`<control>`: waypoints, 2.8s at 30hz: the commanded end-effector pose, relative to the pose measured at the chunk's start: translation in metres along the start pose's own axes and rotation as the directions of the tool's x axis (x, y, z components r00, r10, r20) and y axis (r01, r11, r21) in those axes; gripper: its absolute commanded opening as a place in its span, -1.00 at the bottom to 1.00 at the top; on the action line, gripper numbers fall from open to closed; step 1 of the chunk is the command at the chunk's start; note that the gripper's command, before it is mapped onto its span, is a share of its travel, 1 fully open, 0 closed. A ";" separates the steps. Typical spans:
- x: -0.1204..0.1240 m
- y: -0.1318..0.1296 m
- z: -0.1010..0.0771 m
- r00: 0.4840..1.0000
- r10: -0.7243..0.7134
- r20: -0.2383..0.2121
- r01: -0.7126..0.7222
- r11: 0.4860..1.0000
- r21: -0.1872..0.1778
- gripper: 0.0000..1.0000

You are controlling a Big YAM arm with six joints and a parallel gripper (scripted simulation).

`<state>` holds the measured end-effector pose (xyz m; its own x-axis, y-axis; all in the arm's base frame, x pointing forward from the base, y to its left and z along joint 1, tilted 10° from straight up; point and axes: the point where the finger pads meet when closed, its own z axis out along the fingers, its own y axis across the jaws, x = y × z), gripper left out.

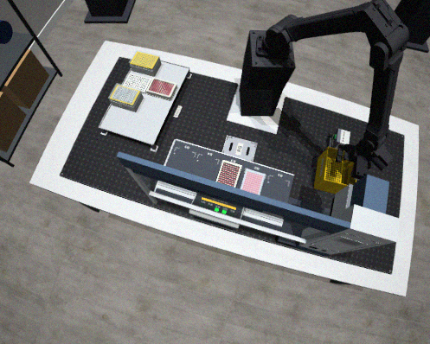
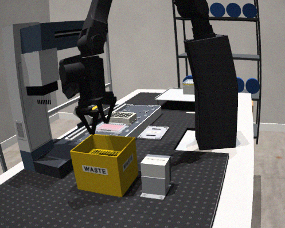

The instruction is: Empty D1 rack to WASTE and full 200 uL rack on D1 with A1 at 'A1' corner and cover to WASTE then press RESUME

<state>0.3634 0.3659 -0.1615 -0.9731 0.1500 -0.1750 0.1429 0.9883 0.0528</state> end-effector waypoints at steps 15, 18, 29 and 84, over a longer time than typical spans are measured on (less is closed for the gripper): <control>0.003 0.007 -0.034 1.000 0.000 0.005 0.000 1.000 -0.008 1.00; 0.003 0.006 -0.036 1.000 0.000 0.005 0.000 1.000 -0.007 1.00; 0.002 0.005 -0.054 1.000 0.004 0.006 -0.003 1.000 -0.007 1.00; 0.005 0.002 -0.090 1.000 0.002 -0.009 -0.002 1.000 0.016 1.00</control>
<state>0.3454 0.3631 -0.0667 -0.9738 0.1481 -0.1724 0.1415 0.9887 0.0501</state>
